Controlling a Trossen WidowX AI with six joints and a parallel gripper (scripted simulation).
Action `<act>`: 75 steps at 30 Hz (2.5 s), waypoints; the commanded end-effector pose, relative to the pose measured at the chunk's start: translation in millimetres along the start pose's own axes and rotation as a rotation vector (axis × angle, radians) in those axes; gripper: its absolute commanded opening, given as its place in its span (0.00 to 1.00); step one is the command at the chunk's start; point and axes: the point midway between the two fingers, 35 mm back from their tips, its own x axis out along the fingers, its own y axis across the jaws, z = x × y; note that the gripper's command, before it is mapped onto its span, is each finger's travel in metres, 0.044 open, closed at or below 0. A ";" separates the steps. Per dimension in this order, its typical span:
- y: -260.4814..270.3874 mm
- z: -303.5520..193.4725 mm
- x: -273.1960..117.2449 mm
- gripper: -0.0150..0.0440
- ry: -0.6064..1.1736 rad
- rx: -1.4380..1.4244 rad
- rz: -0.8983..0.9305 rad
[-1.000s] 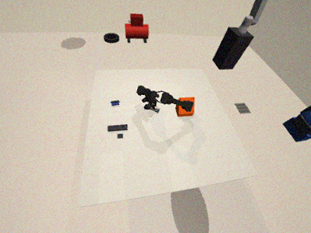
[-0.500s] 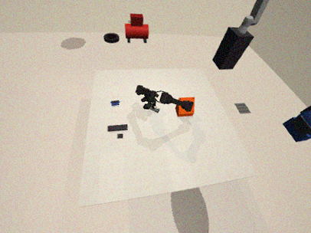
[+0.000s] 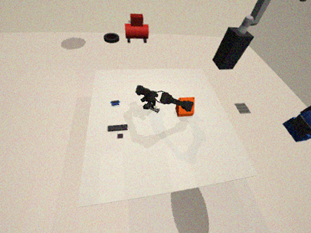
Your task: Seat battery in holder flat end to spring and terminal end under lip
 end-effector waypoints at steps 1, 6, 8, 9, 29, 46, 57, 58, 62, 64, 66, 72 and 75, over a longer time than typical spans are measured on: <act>0.1 2.7 0.1 0.38 -0.029 -0.004 -0.002; -0.1 2.6 1.2 0.38 -0.051 -0.002 -0.007; -0.2 2.6 1.6 0.38 -0.060 -0.001 -0.009; -0.3 2.6 1.8 0.38 -0.064 -0.001 -0.010; -0.7 1.9 6.0 0.38 -0.153 0.008 -0.027; -0.5 0.6 9.5 0.38 -0.229 0.015 -0.037; 0.0 -0.6 11.7 0.38 -0.277 0.020 -0.041; 0.0 -0.7 11.9 0.38 -0.282 0.020 -0.041; 0.4 -1.3 12.7 0.38 -0.299 0.022 -0.043; 0.5 -1.6 13.1 0.38 -0.308 0.023 -0.043; 0.7 -1.9 13.6 0.38 -0.317 0.024 -0.044; 1.3 -2.8 14.8 0.38 -0.343 0.027 -0.046; 1.6 -3.3 15.5 0.38 -0.356 0.028 -0.046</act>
